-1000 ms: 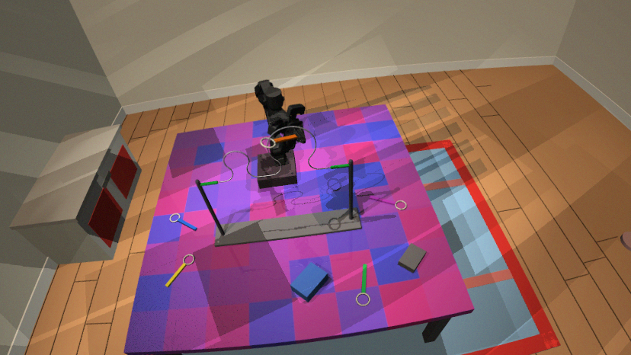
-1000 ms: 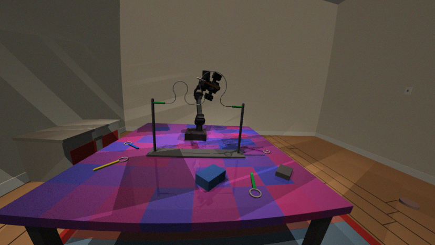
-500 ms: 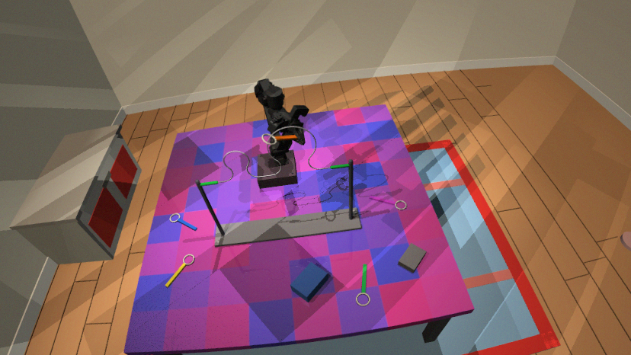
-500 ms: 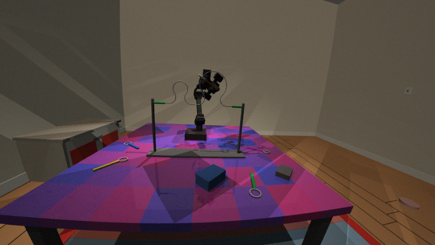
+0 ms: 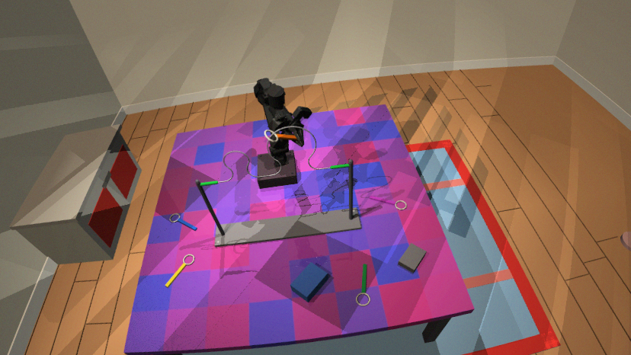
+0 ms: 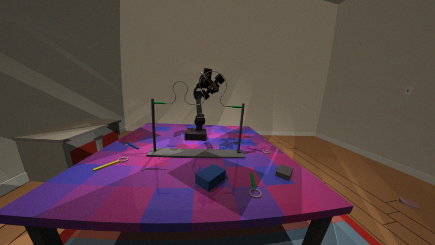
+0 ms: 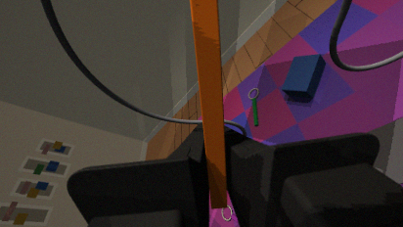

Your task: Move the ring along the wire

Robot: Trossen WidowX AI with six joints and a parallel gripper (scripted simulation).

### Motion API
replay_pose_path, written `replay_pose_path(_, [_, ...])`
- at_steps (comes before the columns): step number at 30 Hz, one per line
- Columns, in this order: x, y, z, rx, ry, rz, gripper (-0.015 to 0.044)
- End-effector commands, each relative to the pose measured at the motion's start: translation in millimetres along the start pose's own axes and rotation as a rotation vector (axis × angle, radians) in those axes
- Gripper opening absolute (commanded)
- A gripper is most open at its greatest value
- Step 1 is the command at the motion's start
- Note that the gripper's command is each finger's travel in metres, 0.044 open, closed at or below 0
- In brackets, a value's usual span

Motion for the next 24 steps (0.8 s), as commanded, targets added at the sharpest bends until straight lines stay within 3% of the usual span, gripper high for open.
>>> replay_pose_path(1, [0.7, 0.3, -0.1, -0.027, -0.046, 0.002, -0.015])
replay_pose_path(24, [1.4, -0.2, -1.3, -0.163, -0.294, 0.032, -0.015])
Point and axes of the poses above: the point midway between the two fingers, 35 mm back from their tips, its own y axis out along the fingers, its own z axis across the jaws, x = y × z, the point moved 5 cm from there along -y, back along the fingers, and after that the axes turned 7 degrees about -y, right-handed, at the moved point
